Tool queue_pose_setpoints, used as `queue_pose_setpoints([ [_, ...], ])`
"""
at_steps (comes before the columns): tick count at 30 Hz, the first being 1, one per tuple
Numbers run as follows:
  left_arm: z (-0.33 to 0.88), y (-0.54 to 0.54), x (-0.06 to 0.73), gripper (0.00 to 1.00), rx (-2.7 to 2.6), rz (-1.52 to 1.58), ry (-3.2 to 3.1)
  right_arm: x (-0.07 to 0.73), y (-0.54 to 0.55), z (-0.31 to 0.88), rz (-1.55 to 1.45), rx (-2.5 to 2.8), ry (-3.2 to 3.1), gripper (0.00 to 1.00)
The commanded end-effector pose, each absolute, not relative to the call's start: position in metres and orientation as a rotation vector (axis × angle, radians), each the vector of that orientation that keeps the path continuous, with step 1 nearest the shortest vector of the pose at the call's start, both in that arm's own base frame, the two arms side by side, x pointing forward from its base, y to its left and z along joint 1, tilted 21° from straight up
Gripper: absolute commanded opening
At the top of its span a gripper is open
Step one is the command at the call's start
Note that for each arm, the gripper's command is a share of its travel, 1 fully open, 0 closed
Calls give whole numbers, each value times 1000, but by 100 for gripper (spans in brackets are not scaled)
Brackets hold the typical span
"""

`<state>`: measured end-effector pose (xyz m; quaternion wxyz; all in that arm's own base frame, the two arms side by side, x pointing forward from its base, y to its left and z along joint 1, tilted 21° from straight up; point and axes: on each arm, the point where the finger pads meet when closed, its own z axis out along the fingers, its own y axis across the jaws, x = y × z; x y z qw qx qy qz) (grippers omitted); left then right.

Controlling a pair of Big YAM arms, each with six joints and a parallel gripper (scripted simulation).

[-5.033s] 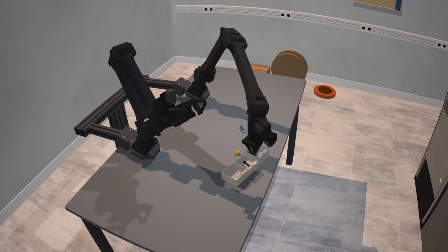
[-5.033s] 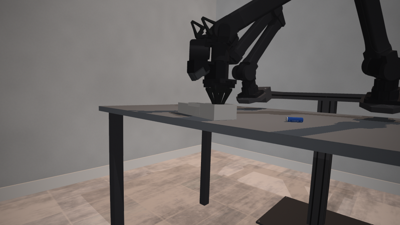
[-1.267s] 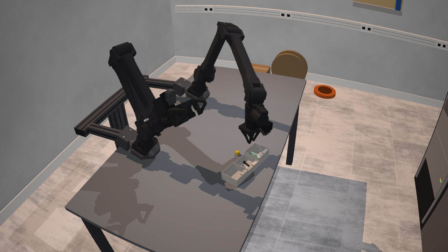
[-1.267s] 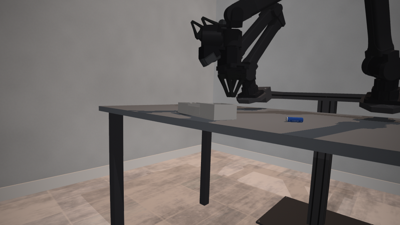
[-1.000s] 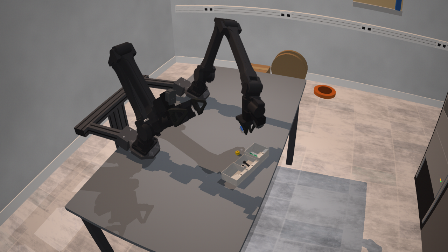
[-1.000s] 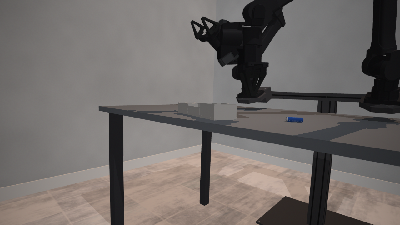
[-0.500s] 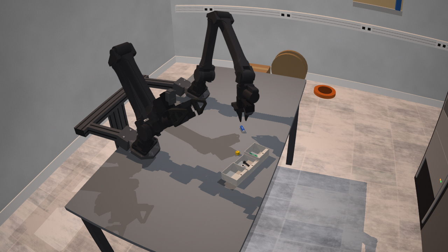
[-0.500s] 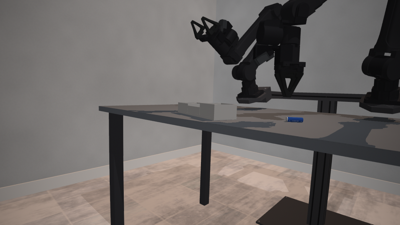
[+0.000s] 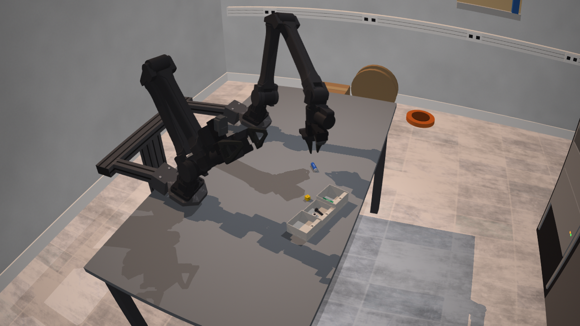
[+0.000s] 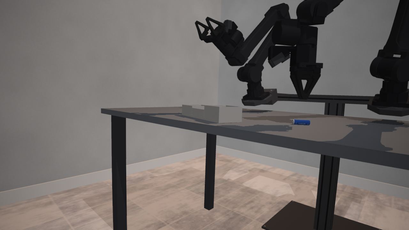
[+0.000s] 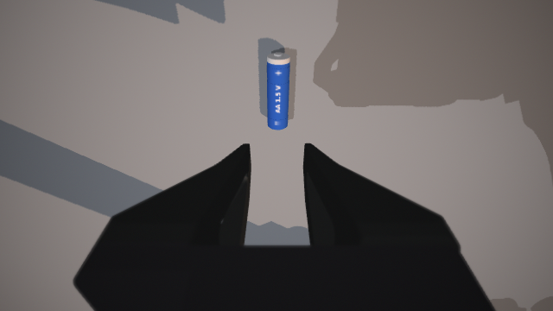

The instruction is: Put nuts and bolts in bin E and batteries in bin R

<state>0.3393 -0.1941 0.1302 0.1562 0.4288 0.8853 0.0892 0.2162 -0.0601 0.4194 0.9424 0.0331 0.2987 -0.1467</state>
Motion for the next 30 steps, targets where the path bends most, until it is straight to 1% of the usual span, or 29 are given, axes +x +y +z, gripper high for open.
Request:
queue_pose_setpoints([
  [1,137,-205,343,28,1266,252,2503,211,-61,422,-304,68,589,100],
  [24,148,-211,352,28,1253,248,2491,211,-61,422,-304,68,589,100],
  [28,143,-203,348,28,1227,248,2506,211,-61,422,-304,68,589,100],
  [30,120,-195,348,28,1244,261,2532,211,-61,422,-304,68,589,100],
])
